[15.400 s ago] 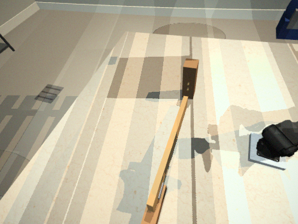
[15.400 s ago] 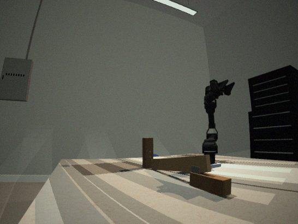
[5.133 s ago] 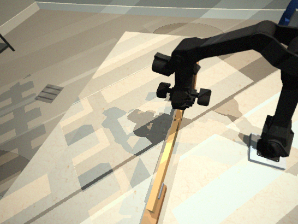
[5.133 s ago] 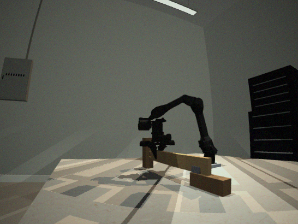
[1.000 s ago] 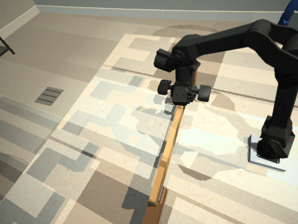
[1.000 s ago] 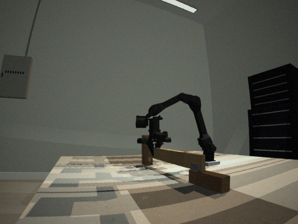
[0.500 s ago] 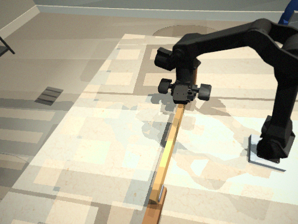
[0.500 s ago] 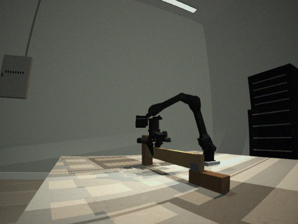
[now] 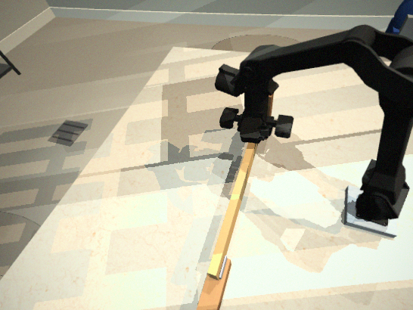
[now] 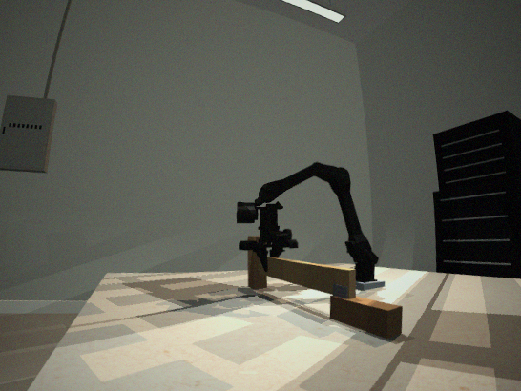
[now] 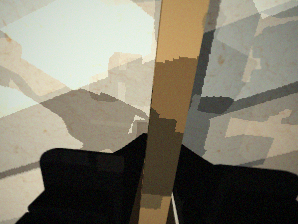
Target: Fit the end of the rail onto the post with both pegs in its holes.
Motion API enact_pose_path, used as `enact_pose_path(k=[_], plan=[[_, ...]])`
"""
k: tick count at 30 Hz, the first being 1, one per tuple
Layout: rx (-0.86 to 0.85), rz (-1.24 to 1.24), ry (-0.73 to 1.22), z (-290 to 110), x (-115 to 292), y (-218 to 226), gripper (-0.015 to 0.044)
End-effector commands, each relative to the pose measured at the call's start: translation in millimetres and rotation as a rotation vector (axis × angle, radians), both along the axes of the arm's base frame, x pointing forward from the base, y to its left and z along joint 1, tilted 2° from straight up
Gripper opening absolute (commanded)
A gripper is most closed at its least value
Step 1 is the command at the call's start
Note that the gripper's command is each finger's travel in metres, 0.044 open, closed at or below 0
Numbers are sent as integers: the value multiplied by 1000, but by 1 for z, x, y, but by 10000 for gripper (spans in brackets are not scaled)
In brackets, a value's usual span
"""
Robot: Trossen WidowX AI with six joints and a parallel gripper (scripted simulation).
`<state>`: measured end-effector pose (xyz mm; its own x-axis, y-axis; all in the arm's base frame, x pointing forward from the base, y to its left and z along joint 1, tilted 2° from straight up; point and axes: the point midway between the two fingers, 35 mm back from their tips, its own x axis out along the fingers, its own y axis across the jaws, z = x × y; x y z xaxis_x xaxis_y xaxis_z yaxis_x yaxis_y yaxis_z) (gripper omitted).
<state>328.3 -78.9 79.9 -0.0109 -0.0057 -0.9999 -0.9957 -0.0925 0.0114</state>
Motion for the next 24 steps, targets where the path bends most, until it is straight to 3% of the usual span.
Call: enact_pose_path(k=[1,24], plan=[[-3,3,-9,2,2,-2,0],[-3,3,-9,3,3,-10,0]])
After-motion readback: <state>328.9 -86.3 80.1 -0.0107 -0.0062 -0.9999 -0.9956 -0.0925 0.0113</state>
